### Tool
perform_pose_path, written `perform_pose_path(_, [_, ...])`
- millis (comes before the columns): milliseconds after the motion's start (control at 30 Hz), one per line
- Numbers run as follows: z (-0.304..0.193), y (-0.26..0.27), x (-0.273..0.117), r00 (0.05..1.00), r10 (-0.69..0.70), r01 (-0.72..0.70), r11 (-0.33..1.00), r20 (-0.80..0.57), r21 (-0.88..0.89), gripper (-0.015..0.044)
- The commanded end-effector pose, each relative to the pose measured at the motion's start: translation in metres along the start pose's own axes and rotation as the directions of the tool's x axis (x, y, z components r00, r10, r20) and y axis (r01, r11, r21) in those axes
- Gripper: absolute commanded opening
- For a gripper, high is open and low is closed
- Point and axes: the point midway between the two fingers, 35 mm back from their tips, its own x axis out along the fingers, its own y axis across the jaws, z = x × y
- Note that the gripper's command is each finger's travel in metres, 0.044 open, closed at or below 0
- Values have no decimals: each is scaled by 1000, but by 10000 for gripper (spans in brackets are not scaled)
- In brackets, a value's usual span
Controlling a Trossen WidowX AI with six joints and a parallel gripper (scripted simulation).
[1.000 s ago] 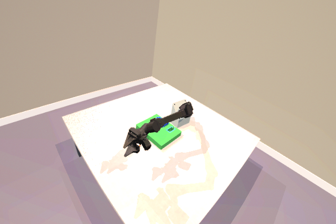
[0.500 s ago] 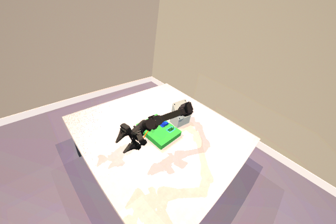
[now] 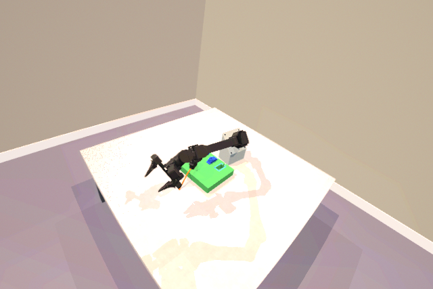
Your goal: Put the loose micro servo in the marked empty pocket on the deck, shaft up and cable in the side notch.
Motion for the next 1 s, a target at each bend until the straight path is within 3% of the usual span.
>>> perform_pose_path(0, [-14,-4,-4,999,10,-6,995,-45,100,440])
perform_pose_path(467, [-67,-4,-21,974,71,41,877,-213,480,440])
perform_pose_path(967, [-118,1,-49,916,154,213,593,-369,777,440])
